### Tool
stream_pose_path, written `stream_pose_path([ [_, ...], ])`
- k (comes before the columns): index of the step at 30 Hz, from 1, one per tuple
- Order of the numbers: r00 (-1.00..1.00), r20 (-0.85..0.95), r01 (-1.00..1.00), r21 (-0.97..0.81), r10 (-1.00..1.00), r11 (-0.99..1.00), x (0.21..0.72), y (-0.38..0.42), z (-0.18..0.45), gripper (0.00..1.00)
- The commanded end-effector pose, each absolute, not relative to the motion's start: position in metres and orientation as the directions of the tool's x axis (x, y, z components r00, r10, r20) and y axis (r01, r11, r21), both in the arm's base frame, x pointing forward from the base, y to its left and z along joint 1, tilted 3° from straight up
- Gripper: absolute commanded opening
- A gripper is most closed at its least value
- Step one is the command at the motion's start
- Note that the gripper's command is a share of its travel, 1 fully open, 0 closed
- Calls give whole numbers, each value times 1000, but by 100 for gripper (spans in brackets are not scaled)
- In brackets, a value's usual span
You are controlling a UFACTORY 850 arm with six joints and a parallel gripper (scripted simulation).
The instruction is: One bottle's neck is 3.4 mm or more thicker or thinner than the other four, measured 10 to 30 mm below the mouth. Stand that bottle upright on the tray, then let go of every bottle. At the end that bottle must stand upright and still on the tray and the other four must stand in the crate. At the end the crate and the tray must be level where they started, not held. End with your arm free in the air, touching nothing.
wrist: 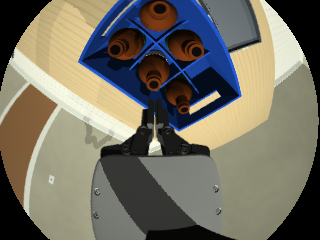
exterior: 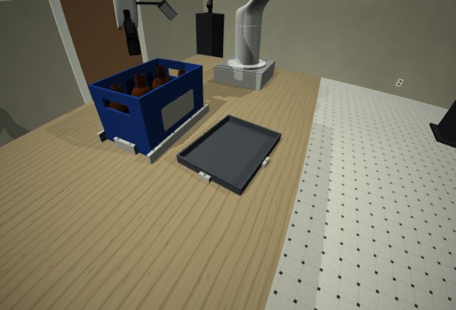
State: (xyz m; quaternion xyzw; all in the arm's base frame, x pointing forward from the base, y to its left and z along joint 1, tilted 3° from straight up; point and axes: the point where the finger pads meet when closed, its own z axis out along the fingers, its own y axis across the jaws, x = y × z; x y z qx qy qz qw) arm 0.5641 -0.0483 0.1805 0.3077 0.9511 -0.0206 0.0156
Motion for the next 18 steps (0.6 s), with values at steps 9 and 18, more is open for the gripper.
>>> stream_pose_path([
  [9, -812, -41, 583, -25, 582, 812, 564, -50, 180, 65],
  [18, -812, -41, 583, -25, 582, 812, 564, -50, 180, 65],
])
